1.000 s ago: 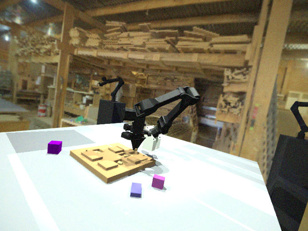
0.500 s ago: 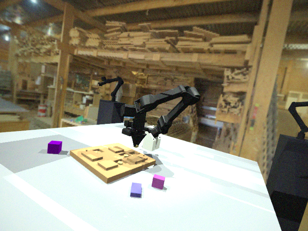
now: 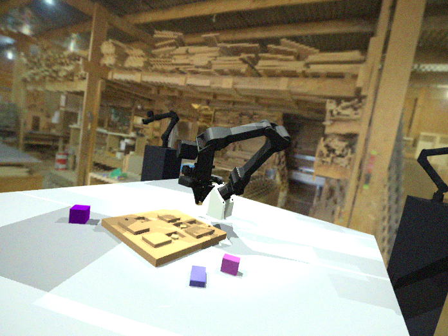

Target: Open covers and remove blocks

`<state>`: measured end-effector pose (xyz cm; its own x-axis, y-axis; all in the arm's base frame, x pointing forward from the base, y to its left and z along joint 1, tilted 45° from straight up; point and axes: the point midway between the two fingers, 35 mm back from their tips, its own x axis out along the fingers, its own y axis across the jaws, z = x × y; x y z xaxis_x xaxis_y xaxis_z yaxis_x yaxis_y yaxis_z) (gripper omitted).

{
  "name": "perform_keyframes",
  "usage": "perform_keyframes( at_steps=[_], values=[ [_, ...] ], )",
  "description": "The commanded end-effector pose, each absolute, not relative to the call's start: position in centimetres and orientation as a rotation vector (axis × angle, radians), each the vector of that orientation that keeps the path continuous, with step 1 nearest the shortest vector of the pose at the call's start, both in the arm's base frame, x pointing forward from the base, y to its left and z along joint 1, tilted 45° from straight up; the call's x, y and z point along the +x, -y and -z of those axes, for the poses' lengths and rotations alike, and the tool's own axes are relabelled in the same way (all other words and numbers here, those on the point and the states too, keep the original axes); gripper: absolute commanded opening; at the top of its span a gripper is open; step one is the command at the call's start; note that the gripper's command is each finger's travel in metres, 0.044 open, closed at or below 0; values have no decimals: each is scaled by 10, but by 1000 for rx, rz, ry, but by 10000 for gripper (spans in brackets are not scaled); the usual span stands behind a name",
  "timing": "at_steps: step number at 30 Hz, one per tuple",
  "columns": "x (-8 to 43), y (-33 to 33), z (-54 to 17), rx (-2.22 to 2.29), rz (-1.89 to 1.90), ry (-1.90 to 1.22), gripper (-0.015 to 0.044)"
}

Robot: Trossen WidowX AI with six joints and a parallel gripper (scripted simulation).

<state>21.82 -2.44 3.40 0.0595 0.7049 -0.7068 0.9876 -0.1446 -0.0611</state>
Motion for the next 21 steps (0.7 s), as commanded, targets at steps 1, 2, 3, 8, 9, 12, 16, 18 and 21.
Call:
perform_keyframes(
  at_steps=[1,2,3,8,9,12,16,18,21],
  values=[
    [219,33,-43,1894,840,-1676,80],
    [219,33,-43,1894,840,-1676,80],
    [219,33,-44,1894,840,-1675,80],
    [229,29,-51,1889,849,-1669,80],
    [231,28,-52,1888,851,-1668,80],
    [238,24,-57,1885,855,-1664,80],
    [246,19,-65,1882,860,-1659,80],
    [250,16,-69,1881,862,-1657,80],
    [256,11,-74,1880,864,-1654,80]
  ],
)
